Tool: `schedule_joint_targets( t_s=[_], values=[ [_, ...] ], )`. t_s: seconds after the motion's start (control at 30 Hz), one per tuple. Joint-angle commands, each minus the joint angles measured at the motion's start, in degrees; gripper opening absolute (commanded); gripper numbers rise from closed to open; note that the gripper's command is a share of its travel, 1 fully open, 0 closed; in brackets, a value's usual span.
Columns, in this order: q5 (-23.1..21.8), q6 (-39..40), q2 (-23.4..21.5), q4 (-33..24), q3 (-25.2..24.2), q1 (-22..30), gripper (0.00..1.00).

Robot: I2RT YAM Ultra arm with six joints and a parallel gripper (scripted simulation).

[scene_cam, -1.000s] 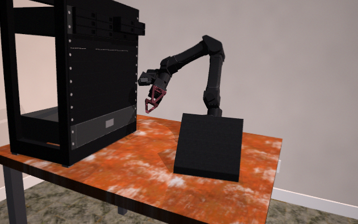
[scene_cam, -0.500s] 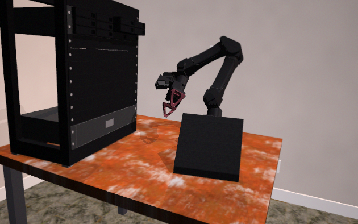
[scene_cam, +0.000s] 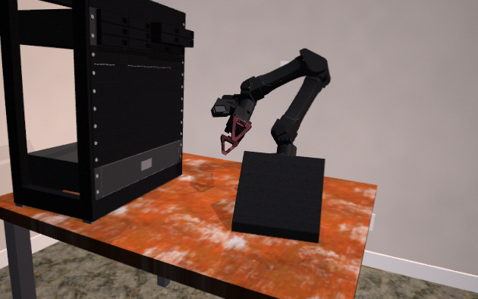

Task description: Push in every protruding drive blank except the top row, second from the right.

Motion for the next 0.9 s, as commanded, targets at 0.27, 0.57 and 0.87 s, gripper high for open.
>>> schedule_joint_targets(
  t_s=[0.27,0.57,0.87],
  values=[
    [-5.6,4.8,-6.3,-1.5,2.0,-0.3,1.0],
    [-11.5,17.8,-16.2,1.1,-0.2,2.4,1.0],
    [-11.7,35.5,-25.8,6.8,-1.7,8.7,1.0]
  ],
)
